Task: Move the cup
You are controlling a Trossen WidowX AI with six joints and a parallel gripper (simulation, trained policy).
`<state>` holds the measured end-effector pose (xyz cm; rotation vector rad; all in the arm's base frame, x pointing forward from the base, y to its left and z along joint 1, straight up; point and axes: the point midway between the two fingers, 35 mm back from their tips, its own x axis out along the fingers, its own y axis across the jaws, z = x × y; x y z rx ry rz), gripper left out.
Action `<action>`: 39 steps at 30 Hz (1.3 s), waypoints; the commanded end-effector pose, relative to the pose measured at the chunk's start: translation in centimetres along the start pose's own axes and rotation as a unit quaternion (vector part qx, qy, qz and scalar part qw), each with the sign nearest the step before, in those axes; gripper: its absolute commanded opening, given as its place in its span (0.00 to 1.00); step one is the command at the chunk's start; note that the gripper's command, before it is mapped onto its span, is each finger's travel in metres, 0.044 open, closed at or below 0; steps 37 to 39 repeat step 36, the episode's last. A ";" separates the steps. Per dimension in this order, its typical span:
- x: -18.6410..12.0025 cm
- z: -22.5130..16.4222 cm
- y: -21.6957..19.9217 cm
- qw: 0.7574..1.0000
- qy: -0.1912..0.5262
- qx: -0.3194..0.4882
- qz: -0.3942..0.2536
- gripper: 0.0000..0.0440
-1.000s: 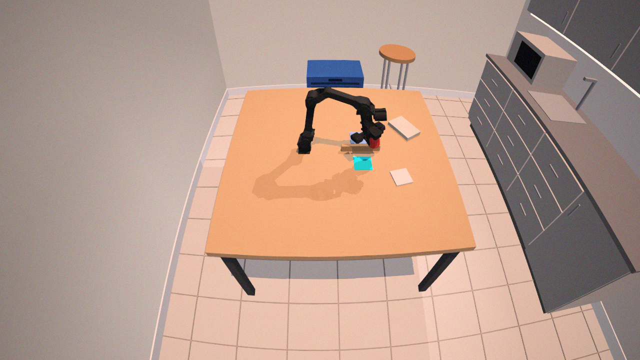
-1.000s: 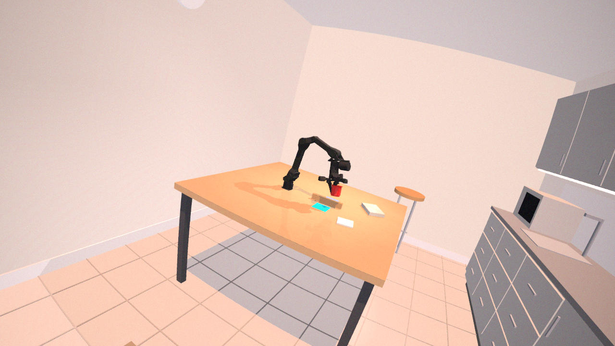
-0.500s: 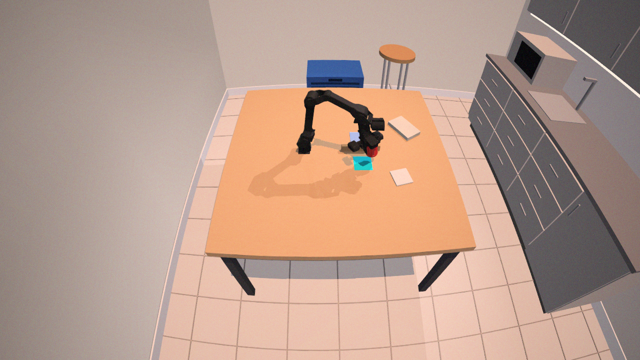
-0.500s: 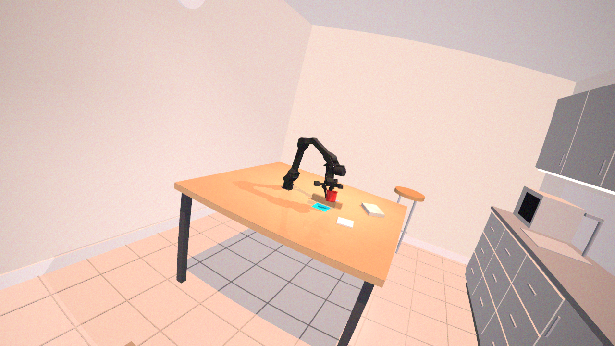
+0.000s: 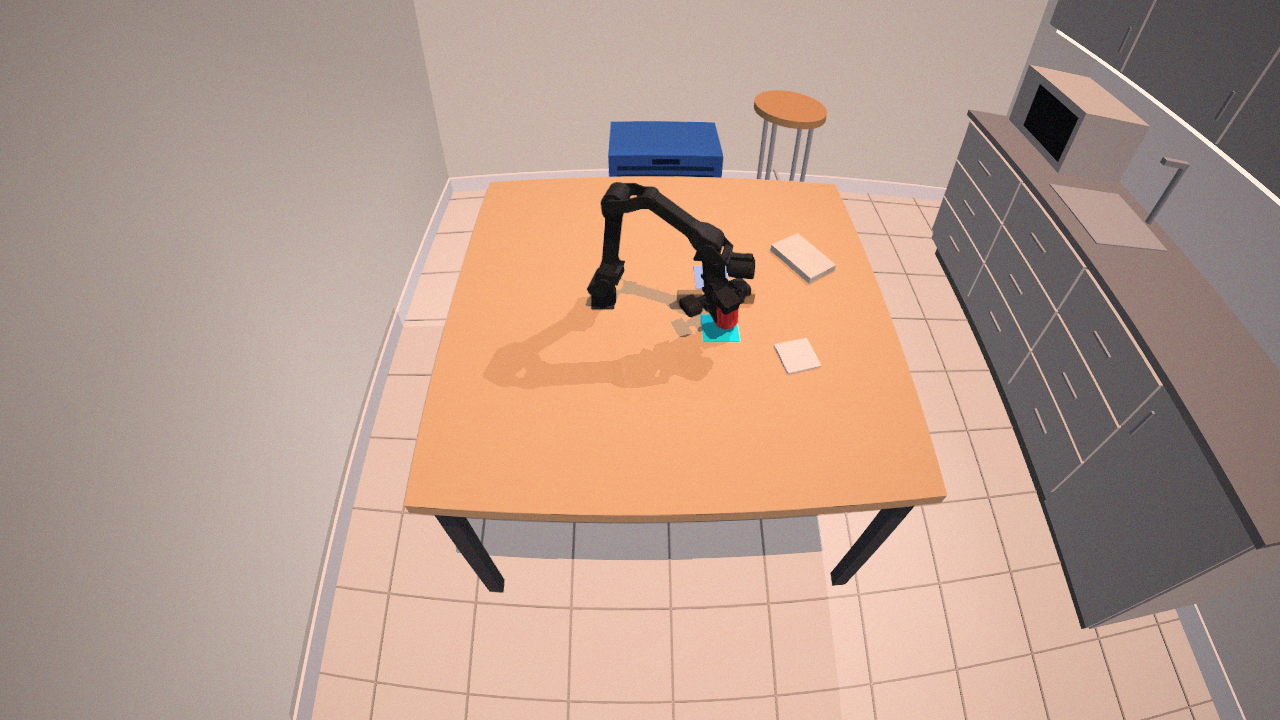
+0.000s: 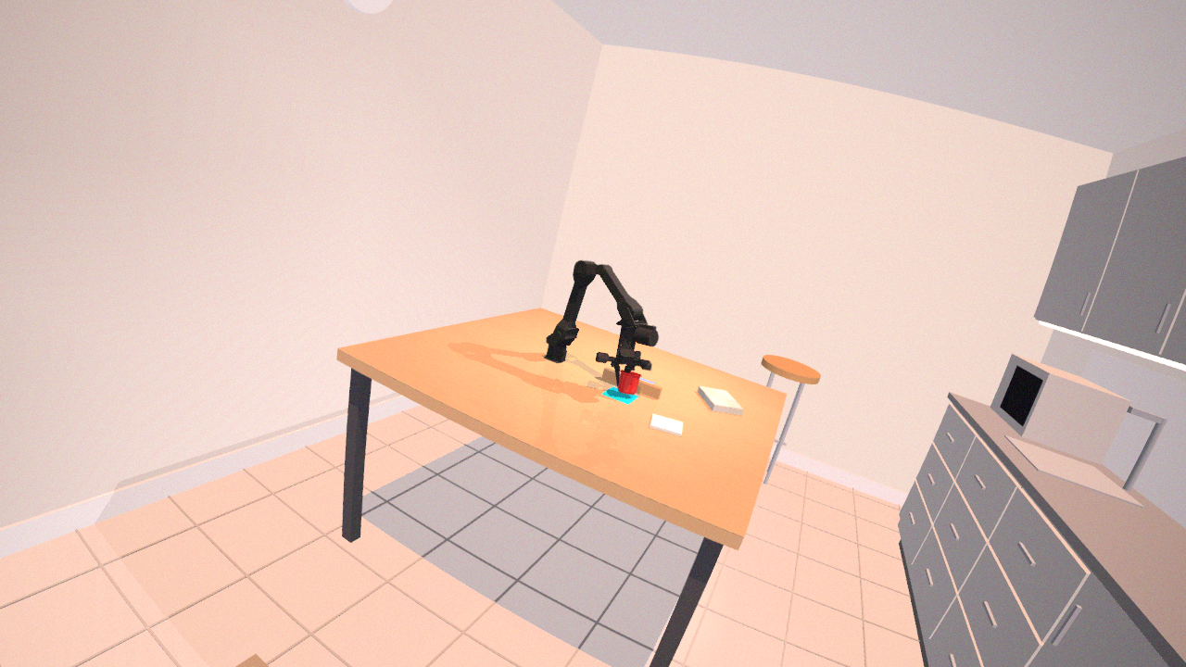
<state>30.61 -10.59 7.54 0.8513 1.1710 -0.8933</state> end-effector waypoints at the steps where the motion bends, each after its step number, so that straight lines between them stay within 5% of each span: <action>1: 0.4 0.1 -0.5 1.000 -0.002 0.008 -0.001 0.12; 6: 0.0 0.9 -0.3 0.999 -0.014 0.022 0.021 0.35; 26: -4.7 1.7 -1.2 0.995 -0.041 0.043 0.083 0.58; 31: -6.6 2.5 -1.4 0.992 -0.058 0.049 0.100 0.70; 36: -8.0 3.3 -1.6 0.990 -0.067 0.059 0.109 0.93; 39: -8.0 3.3 -1.6 0.990 -0.067 0.059 0.109 0.93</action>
